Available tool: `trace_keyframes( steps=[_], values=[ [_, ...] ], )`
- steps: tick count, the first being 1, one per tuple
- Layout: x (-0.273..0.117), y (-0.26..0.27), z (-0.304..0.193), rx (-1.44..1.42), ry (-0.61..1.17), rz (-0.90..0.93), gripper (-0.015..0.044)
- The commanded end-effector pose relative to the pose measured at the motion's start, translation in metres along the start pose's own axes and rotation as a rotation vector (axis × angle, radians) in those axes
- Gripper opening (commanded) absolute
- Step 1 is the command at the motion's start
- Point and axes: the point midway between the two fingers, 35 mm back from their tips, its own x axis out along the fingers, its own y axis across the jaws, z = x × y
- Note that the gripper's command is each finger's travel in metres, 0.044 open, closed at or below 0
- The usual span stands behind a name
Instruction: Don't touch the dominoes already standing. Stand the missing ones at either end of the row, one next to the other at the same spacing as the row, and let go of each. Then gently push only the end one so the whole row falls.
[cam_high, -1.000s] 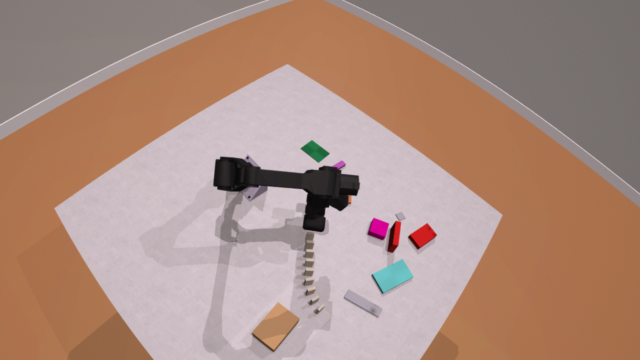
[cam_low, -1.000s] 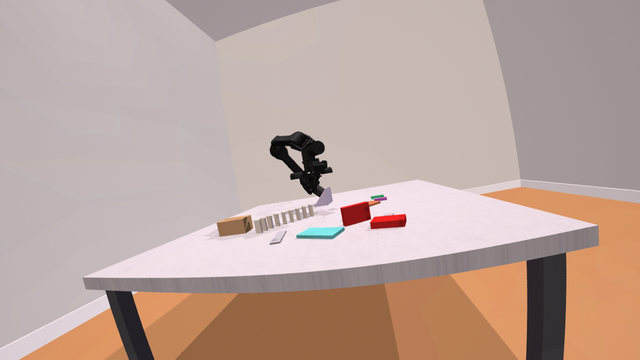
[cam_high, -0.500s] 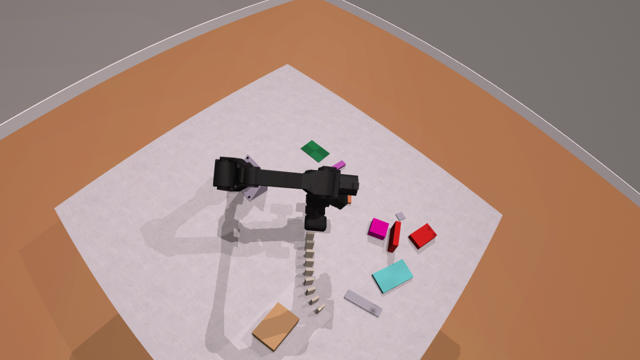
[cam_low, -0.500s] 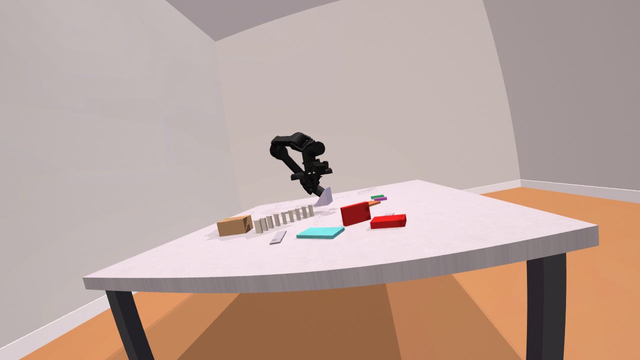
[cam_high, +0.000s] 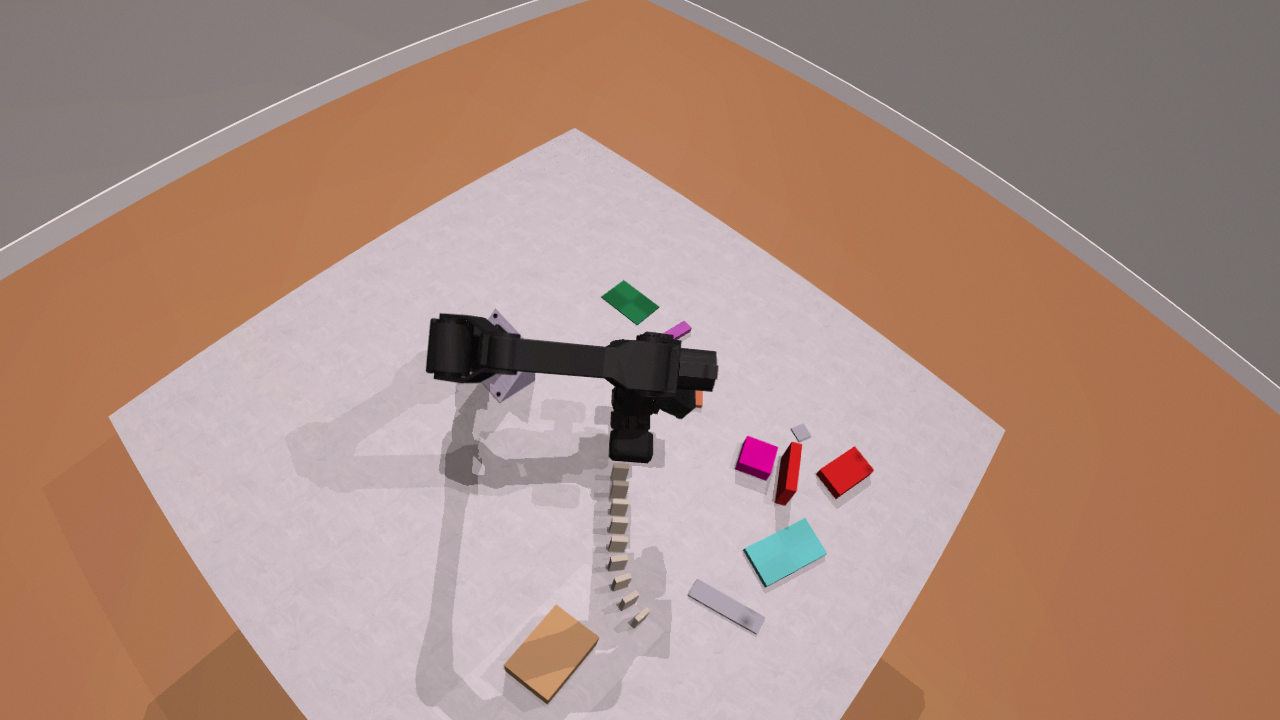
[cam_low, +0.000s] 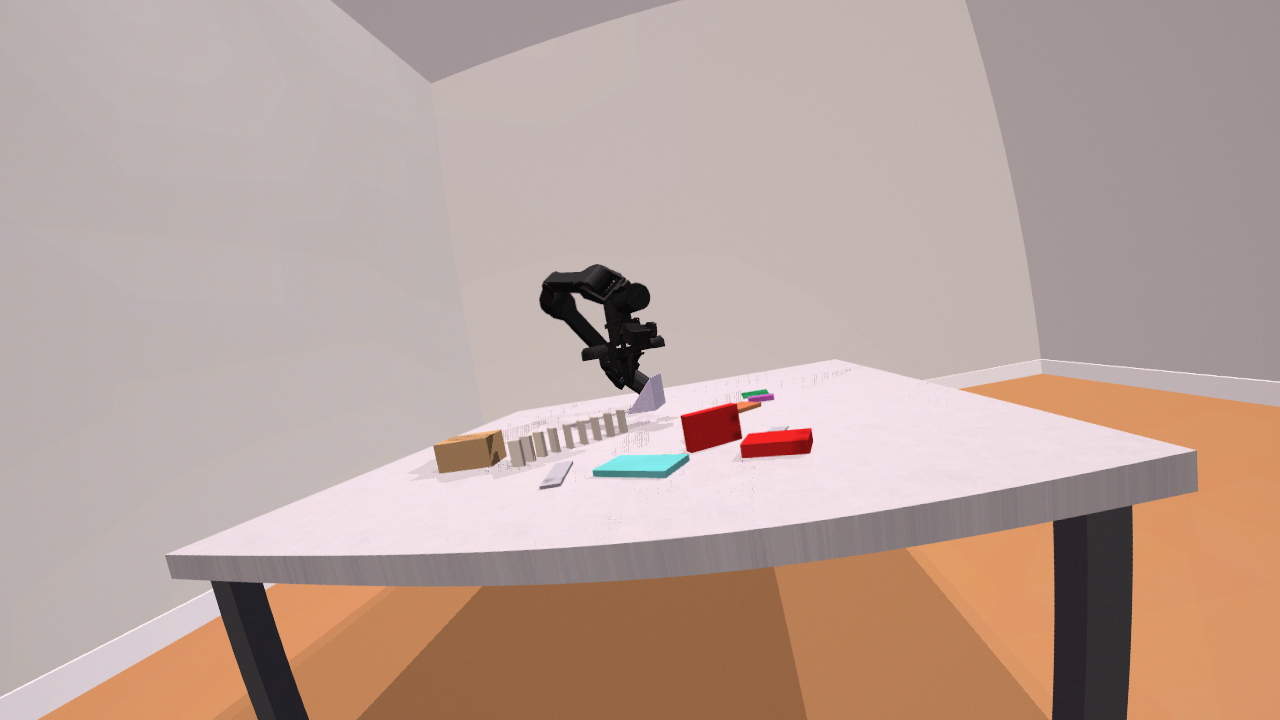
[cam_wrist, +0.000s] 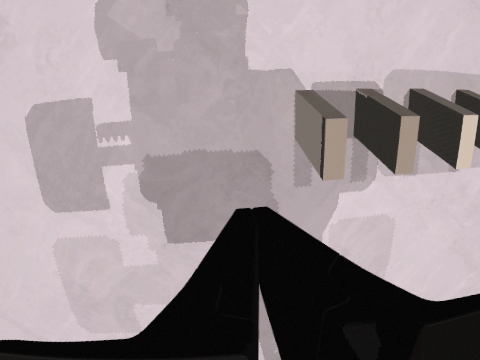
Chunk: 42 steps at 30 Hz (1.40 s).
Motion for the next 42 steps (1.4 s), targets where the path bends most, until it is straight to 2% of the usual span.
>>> trace_keyframes(
  steps=[1,15,20,22,42],
  values=[
    [0.0,0.001,0.0,-0.005,-0.002,0.005,0.0],
    [0.003,0.001,0.001,-0.005,-0.002,0.005,0.0],
    [0.07,0.0,0.001,-0.004,-0.002,0.003,0.0],
    [0.08,0.001,0.0,-0.004,0.0,0.002,0.0],
    [0.08,-0.021,0.002,-0.004,-0.002,0.002,0.0]
  ],
)
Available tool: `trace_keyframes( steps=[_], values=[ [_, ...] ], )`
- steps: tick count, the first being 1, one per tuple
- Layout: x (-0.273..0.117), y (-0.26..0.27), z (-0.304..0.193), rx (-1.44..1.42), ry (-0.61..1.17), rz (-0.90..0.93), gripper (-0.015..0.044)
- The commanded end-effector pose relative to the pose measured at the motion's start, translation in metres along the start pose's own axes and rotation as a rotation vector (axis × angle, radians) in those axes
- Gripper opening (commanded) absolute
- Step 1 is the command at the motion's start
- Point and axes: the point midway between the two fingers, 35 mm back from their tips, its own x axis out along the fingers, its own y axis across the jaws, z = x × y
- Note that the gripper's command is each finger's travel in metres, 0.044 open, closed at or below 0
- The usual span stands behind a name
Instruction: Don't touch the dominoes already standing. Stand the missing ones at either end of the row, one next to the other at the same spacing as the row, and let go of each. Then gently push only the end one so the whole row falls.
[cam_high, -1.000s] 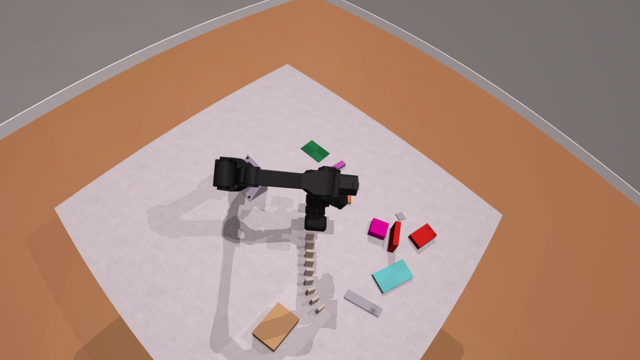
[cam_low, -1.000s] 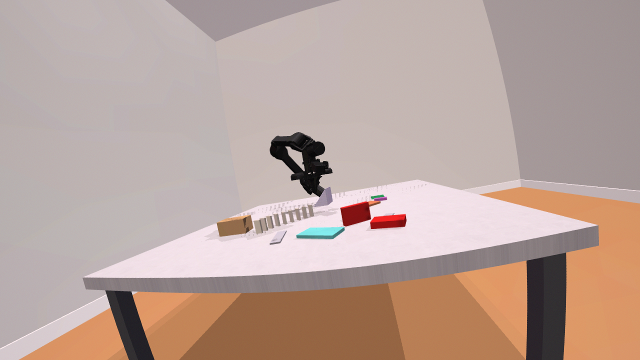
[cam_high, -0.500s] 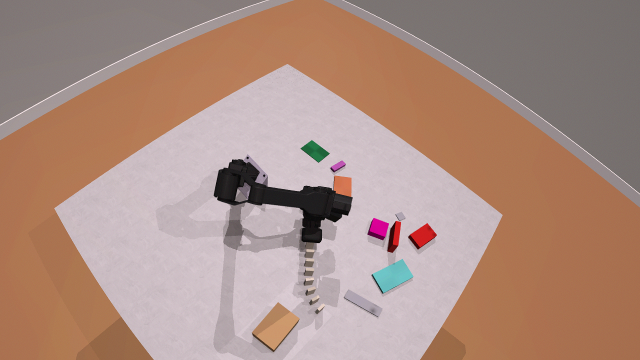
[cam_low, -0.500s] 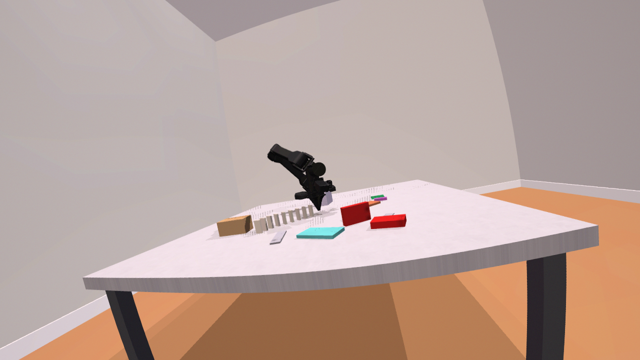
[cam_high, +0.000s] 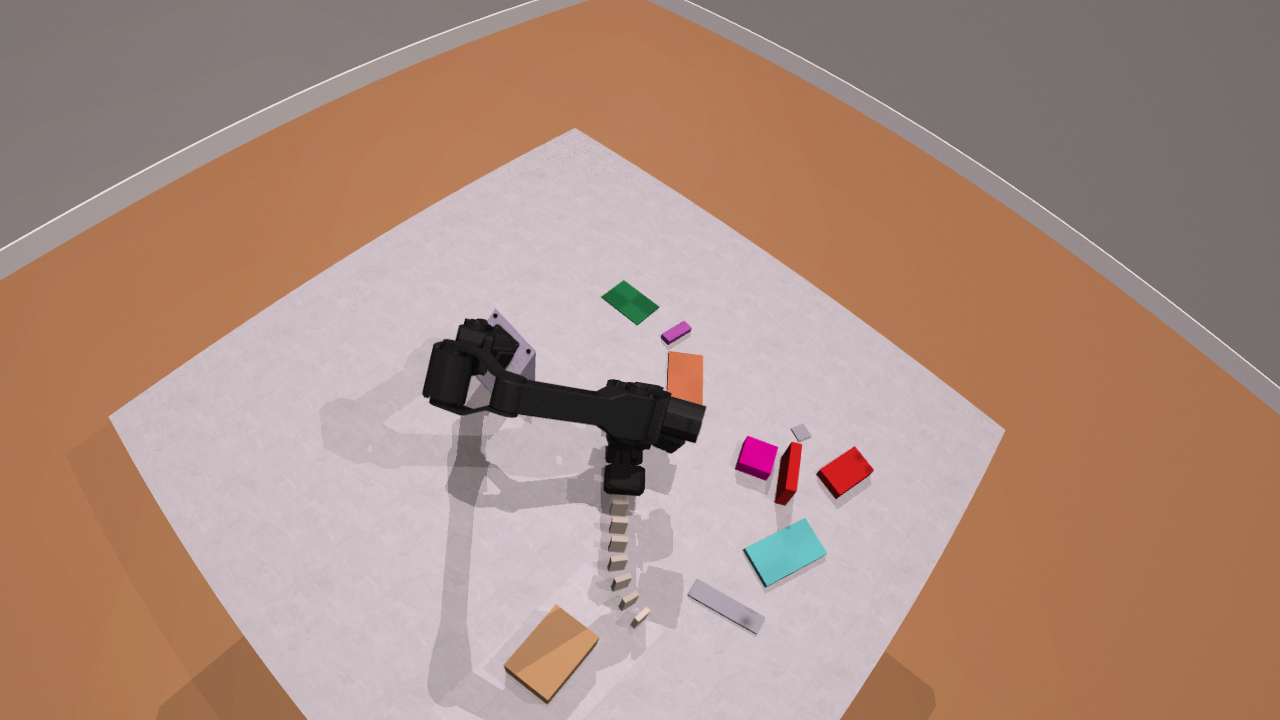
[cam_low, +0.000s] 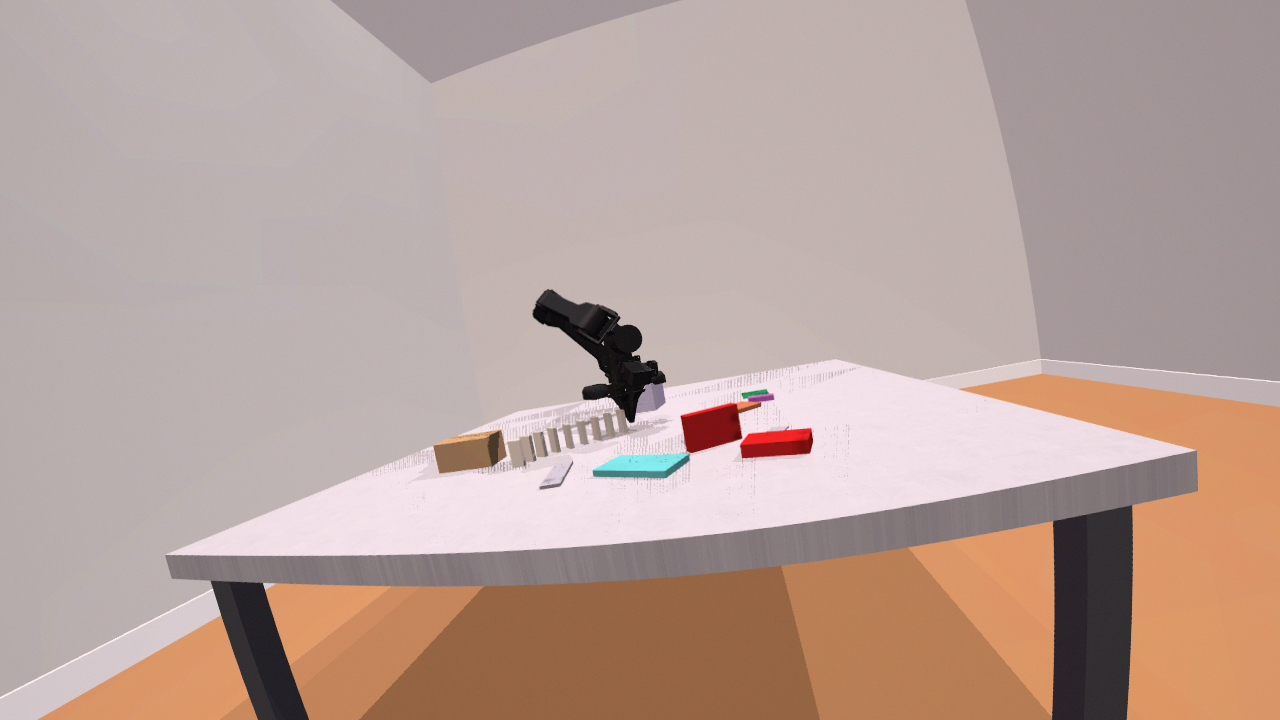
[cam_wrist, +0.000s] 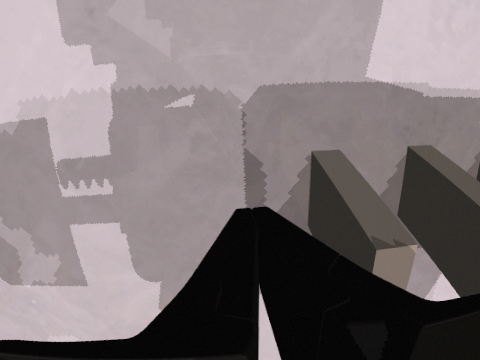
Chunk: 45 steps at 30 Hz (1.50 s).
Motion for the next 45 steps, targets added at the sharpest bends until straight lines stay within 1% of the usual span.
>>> trace_keyframes(
  steps=[1,10,11,14,20,45],
  values=[
    [-0.002,-0.008,0.002,-0.002,-0.005,-0.007,0.0],
    [-0.002,-0.022,0.002,-0.001,-0.005,-0.008,0.0],
    [-0.002,-0.017,0.001,-0.004,-0.004,-0.003,0.0],
    [-0.031,-0.023,0.007,-0.052,-0.042,-0.027,0.0],
    [-0.061,-0.043,0.0,-0.003,-0.005,-0.008,0.0],
    [-0.062,-0.044,0.0,-0.001,-0.004,-0.008,0.0]
  ],
)
